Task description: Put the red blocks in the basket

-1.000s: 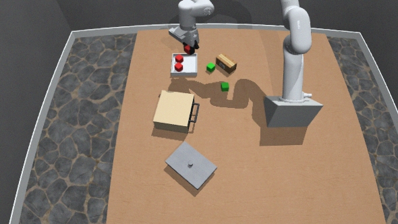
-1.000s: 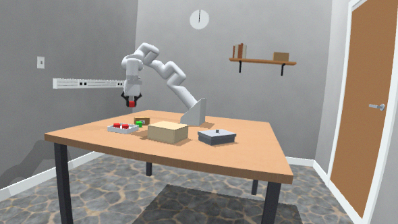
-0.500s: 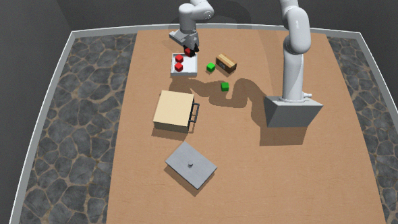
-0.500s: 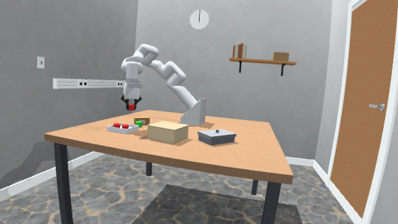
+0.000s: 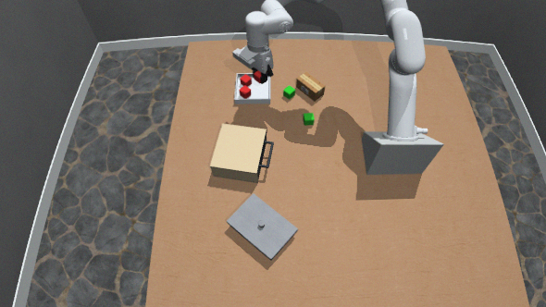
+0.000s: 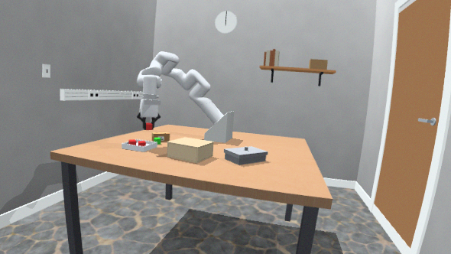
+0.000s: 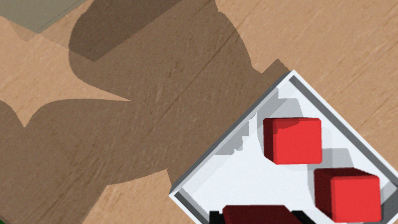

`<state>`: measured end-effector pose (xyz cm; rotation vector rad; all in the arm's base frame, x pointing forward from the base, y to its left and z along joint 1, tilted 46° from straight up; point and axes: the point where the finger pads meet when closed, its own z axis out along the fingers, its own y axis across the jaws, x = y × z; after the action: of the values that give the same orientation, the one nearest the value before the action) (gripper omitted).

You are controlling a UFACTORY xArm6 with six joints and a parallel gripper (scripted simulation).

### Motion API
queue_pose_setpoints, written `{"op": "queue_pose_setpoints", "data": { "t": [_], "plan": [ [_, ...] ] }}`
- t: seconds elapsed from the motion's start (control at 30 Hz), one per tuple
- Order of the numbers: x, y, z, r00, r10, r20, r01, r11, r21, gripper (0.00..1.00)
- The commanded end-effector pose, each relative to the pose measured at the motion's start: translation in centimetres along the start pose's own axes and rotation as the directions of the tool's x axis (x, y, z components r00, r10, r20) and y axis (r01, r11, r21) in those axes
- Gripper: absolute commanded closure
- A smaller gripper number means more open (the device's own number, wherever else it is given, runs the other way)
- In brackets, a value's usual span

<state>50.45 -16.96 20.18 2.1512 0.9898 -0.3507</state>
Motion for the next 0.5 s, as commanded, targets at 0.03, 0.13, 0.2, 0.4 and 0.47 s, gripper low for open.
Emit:
{"op": "queue_pose_setpoints", "data": {
  "t": [0.03, 0.13, 0.2, 0.4, 0.47],
  "plan": [
    [0.1, 0.1, 1.3, 1.000, 0.001, -0.002, -0.001, 1.000, -0.003, 1.00],
    [0.1, 0.1, 2.0, 1.000, 0.001, -0.002, -0.001, 1.000, -0.003, 1.00],
    [0.1, 0.1, 2.5, 1.000, 0.001, -0.002, -0.001, 1.000, -0.003, 1.00],
    [0.1, 0.1, 3.5, 1.000, 0.001, -0.002, -0.001, 1.000, -0.003, 1.00],
    [0.1, 0.1, 4.0, 1.000, 0.001, -0.002, -0.001, 1.000, -0.003, 1.00]
  ]
}}
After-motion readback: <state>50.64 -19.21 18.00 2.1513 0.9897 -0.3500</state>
